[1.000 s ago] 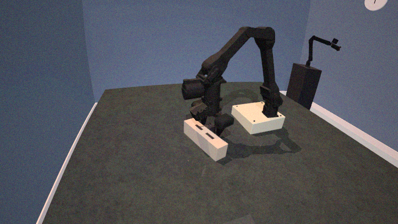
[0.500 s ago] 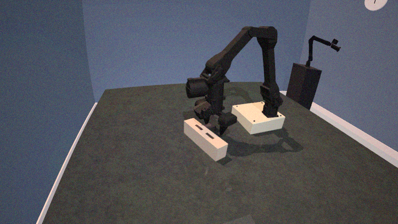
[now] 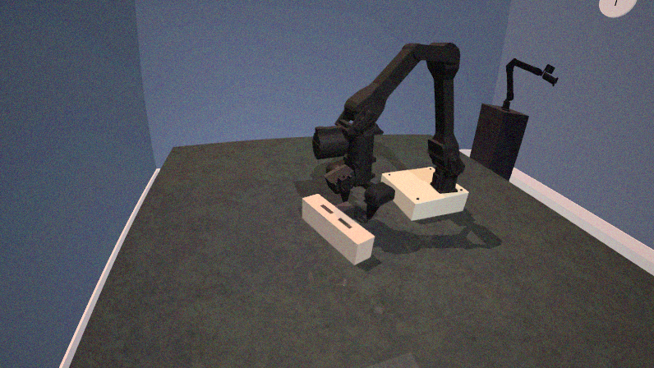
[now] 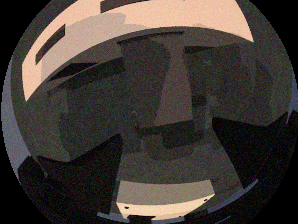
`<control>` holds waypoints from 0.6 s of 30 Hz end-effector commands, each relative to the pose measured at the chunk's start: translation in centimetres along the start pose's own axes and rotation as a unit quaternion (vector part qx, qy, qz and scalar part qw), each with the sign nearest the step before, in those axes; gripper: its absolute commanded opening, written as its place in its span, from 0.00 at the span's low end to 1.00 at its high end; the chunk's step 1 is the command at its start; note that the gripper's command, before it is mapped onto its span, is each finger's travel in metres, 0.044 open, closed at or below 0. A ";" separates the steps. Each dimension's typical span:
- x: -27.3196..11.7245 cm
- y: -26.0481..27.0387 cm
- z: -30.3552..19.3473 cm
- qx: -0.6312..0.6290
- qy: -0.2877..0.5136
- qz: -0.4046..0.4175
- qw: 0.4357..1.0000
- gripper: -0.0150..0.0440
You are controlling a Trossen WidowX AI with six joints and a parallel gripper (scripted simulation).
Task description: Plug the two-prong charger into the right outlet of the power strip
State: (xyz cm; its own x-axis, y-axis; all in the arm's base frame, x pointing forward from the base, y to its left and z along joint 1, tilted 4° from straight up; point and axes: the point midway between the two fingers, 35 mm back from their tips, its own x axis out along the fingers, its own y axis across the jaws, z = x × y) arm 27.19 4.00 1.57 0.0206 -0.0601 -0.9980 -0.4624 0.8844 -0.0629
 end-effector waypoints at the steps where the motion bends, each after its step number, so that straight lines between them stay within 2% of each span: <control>1: 0.1 0.1 -0.6 -0.003 -0.001 0.001 1.000 1.00; 15: 0.1 0.0 -1.7 0.000 -0.004 0.001 1.000 1.00; 18: -1.5 0.0 -1.2 0.005 -0.067 0.005 0.998 1.00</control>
State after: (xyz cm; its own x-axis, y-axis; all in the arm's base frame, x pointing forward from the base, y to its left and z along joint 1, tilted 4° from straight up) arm 25.81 3.36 1.75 0.0511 -0.0378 -0.9980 -0.4573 0.8875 -0.0570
